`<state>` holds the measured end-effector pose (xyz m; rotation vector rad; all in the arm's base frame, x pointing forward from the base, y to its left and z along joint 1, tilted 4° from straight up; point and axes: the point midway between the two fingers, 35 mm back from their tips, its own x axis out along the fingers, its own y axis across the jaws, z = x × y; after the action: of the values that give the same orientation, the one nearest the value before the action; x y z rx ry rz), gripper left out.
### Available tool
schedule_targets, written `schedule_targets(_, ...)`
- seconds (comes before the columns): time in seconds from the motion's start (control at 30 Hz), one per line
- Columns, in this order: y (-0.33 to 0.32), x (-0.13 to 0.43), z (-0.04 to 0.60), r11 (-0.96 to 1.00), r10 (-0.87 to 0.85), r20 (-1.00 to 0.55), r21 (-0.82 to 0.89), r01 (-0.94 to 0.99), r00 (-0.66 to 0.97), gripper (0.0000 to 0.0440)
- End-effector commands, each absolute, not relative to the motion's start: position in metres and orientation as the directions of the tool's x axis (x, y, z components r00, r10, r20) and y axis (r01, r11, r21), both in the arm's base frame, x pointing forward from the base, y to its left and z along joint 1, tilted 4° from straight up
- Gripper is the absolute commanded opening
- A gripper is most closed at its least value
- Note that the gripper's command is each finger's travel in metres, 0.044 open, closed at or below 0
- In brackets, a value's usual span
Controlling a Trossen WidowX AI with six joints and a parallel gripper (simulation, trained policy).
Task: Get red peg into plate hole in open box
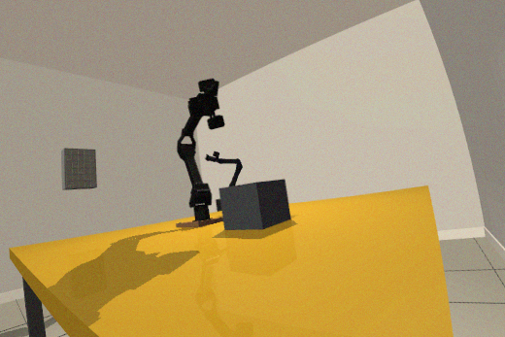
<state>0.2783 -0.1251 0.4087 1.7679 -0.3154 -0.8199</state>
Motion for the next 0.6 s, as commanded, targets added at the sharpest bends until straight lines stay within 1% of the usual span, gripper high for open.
schedule_targets(0.0,-0.106,0.283,0.396,-0.405,-0.508,-0.408,0.891,0.208,0.758,0.044)
schedule_targets(0.3,-0.061,0.293,0.369,-0.478,-0.332,-0.494,0.822,0.308,0.803,0.044)
schedule_targets(0.57,-0.019,0.295,0.341,-0.5,-0.165,-0.579,0.747,0.438,0.799,0.044)
